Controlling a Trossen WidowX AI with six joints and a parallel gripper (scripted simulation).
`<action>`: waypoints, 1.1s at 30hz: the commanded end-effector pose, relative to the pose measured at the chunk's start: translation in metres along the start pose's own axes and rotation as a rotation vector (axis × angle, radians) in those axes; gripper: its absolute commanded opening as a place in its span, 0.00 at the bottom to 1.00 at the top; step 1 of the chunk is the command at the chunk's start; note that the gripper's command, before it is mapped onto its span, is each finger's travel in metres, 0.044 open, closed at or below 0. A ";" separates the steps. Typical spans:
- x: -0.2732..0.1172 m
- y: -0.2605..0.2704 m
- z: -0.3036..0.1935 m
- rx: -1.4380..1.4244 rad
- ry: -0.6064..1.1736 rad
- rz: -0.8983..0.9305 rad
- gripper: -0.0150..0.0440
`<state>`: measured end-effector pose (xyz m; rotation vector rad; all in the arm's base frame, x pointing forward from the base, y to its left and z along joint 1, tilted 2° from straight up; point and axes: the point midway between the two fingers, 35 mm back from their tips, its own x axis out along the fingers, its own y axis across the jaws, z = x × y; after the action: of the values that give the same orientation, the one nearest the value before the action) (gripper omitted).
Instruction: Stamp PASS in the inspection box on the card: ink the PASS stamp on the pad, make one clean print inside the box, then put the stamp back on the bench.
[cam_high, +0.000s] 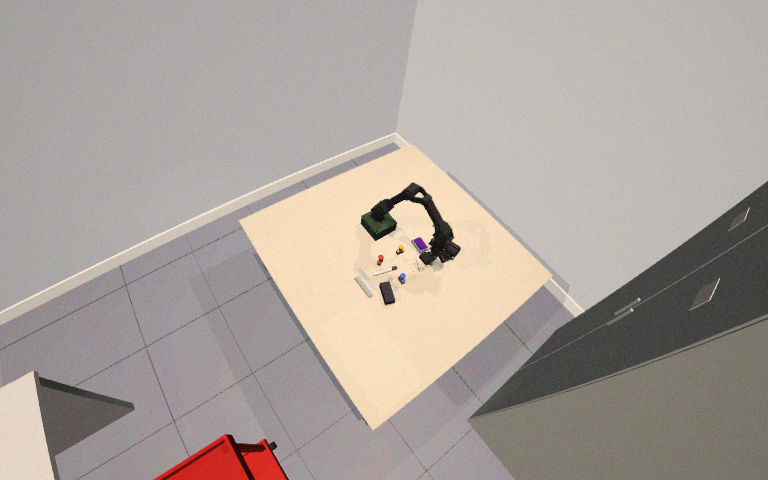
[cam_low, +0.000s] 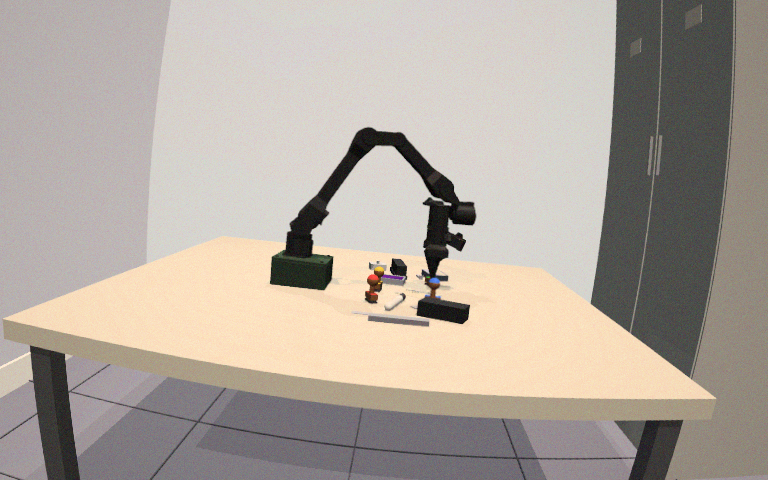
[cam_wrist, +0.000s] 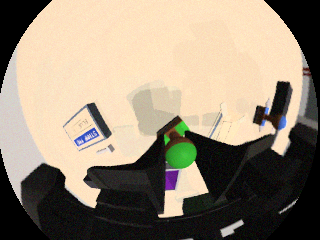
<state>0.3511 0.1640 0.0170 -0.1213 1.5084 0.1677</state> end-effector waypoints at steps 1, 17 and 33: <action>-0.004 0.000 0.001 0.000 -0.003 0.000 0.25; -0.011 0.000 0.002 0.000 -0.003 -0.002 0.25; -0.019 0.001 0.002 0.000 -0.002 -0.003 0.25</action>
<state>0.3509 0.1641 0.0328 -0.1222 1.5102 0.1676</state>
